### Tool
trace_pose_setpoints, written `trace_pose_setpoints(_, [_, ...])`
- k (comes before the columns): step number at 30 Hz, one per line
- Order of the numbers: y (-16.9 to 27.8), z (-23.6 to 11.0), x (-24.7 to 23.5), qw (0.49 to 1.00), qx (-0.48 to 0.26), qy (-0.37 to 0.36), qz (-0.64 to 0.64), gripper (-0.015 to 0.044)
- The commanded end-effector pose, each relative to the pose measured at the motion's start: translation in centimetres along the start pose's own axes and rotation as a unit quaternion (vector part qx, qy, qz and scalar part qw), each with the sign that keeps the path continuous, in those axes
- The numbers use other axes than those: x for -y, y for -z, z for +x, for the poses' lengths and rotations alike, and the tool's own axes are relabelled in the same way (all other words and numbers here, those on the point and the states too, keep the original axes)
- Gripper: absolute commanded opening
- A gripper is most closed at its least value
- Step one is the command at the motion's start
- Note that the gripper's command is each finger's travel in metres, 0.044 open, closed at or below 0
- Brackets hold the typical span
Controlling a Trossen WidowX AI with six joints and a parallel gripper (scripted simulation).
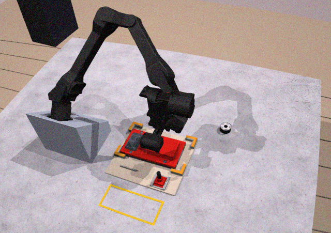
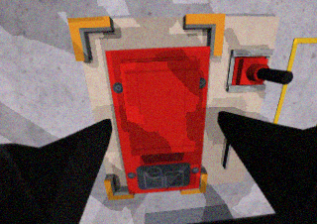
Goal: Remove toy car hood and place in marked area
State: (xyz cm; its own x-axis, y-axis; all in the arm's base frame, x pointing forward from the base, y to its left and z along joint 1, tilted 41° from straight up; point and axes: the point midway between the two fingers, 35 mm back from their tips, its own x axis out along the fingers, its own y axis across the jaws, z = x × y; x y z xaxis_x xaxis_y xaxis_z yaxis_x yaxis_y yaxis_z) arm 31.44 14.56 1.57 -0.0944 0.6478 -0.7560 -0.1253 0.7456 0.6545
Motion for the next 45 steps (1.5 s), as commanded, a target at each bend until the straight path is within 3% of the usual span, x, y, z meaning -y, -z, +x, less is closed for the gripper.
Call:
trace_pose_setpoints(1, [0.1,0.3,0.0,1.0,-0.001,-0.003,0.002,0.044])
trace_pose_setpoints(45, [0.2,2.8,-0.1,1.0,-0.001,-0.004,0.002,0.044])
